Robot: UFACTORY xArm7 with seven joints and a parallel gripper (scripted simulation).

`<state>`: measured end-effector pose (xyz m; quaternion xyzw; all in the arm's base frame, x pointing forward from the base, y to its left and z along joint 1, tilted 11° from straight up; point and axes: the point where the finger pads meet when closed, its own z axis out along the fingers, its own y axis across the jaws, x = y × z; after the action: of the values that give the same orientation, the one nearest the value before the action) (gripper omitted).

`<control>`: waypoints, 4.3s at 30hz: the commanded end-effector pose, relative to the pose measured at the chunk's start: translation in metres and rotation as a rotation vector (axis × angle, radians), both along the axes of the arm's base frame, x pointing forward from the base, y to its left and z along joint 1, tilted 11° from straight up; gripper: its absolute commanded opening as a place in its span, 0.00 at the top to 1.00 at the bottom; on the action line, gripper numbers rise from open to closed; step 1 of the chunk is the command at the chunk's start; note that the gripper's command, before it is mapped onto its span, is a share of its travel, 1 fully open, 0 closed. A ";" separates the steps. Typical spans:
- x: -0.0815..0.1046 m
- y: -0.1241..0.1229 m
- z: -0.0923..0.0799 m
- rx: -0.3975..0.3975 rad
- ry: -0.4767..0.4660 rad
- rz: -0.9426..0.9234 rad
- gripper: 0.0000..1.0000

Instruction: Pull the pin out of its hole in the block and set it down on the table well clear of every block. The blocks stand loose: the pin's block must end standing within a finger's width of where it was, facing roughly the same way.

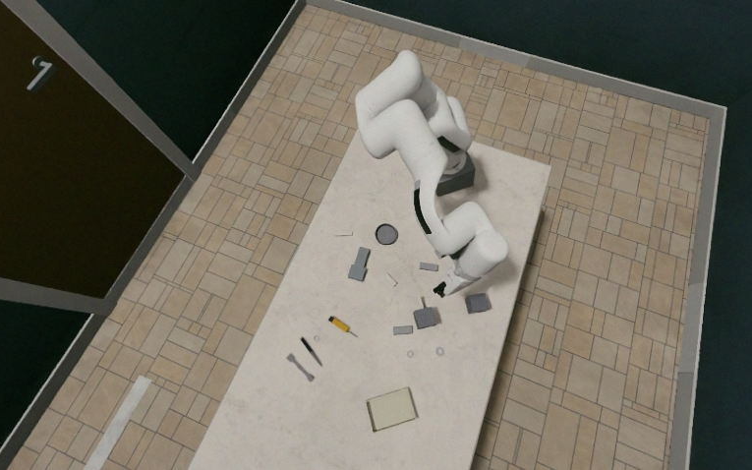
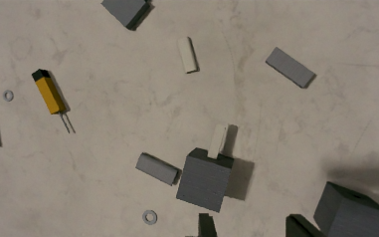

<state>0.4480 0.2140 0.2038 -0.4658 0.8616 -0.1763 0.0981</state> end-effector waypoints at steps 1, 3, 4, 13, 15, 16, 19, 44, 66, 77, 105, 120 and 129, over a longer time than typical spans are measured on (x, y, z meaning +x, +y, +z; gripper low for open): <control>0.001 0.001 0.000 0.002 -0.003 0.001 0.55; 0.001 0.002 -0.002 0.000 -0.004 -0.001 0.55; 0.001 0.002 -0.004 -0.001 -0.004 -0.003 0.55; 0.002 0.003 -0.016 -0.007 -0.009 -0.013 0.55; 0.002 0.003 -0.017 -0.008 -0.009 -0.014 0.55; 0.002 0.003 -0.018 -0.008 -0.010 -0.014 0.55; 0.002 0.003 -0.018 -0.008 -0.010 -0.015 0.55; 0.008 -0.001 -0.038 -0.009 -0.011 -0.037 0.55; 0.015 -0.010 -0.060 -0.002 -0.001 -0.067 0.55; 0.016 -0.011 -0.062 -0.001 0.000 -0.071 0.55; 0.026 -0.027 -0.092 0.018 0.026 -0.115 0.55; 0.033 -0.039 -0.115 0.039 0.050 -0.148 0.55; 0.035 -0.042 -0.125 0.049 0.060 -0.161 0.55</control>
<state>0.4809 0.1732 0.0837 -0.4011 0.9006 -0.1523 0.0698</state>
